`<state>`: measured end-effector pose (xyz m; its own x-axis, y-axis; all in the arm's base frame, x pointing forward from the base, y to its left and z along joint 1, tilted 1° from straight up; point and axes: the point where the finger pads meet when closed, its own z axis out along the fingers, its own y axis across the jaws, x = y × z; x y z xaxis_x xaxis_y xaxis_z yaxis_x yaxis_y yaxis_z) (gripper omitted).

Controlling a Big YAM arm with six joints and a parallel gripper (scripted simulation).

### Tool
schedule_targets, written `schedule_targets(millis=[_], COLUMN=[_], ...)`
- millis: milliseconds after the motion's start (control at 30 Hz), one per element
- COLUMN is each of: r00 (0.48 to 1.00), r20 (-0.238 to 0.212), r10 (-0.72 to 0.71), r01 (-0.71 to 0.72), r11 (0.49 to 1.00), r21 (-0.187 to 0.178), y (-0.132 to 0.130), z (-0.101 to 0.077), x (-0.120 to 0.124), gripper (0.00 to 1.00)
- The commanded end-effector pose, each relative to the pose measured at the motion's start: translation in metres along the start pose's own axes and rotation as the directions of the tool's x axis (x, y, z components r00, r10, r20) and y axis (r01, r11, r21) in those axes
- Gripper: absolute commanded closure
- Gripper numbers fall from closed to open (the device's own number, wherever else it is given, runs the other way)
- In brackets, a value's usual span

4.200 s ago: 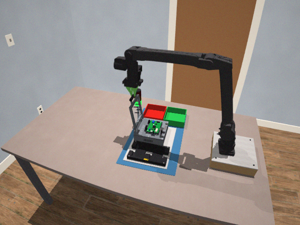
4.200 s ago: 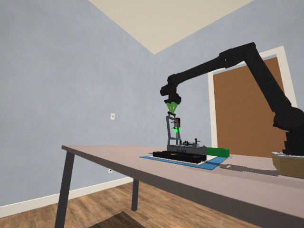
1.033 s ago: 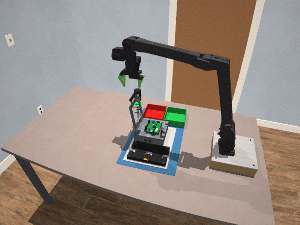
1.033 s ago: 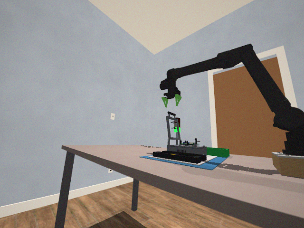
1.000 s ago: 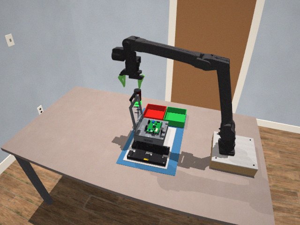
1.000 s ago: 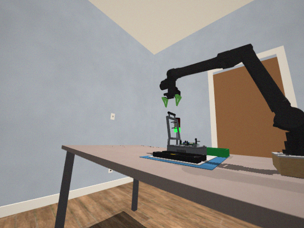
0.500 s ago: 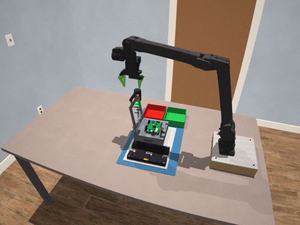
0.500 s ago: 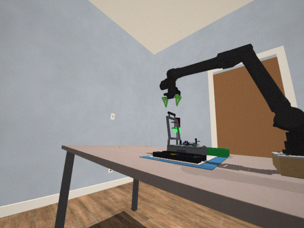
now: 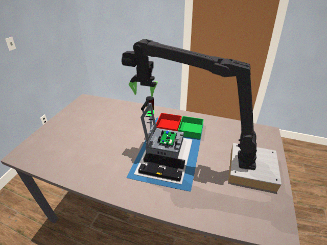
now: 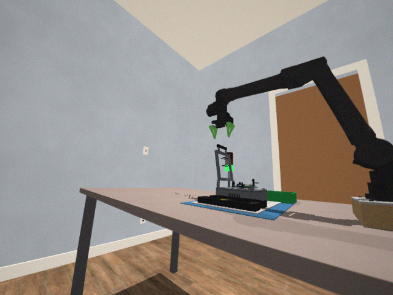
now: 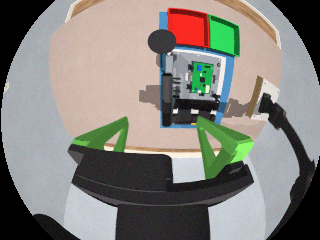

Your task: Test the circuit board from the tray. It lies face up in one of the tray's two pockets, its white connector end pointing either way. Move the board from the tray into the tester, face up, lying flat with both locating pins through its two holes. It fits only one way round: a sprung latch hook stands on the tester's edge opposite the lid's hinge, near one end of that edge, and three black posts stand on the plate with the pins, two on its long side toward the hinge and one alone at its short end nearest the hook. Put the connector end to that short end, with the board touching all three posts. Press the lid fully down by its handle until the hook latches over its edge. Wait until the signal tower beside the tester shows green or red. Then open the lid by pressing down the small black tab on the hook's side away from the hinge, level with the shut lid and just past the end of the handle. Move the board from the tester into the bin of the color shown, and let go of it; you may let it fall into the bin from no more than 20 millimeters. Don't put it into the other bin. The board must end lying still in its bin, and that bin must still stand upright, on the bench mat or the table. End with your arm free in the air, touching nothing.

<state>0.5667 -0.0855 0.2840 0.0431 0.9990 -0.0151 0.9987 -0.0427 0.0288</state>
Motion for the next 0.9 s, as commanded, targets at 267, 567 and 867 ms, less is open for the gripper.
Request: schedule_targets(millis=[267, 567, 867], r00=[1.000, 1.000, 1.000], r20=[0.003, 0.003, 0.003], r10=[-0.005, -0.005, -0.004], r01=[0.006, 0.006, 0.004], r11=[1.000, 1.000, 1.000], r21=[-0.023, -0.019, -0.022], y=[0.002, 0.000, -0.020], z=[-0.016, -0.015, -0.022], x=[0.007, 0.007, 0.003], gripper=[0.08, 0.08, 0.08])
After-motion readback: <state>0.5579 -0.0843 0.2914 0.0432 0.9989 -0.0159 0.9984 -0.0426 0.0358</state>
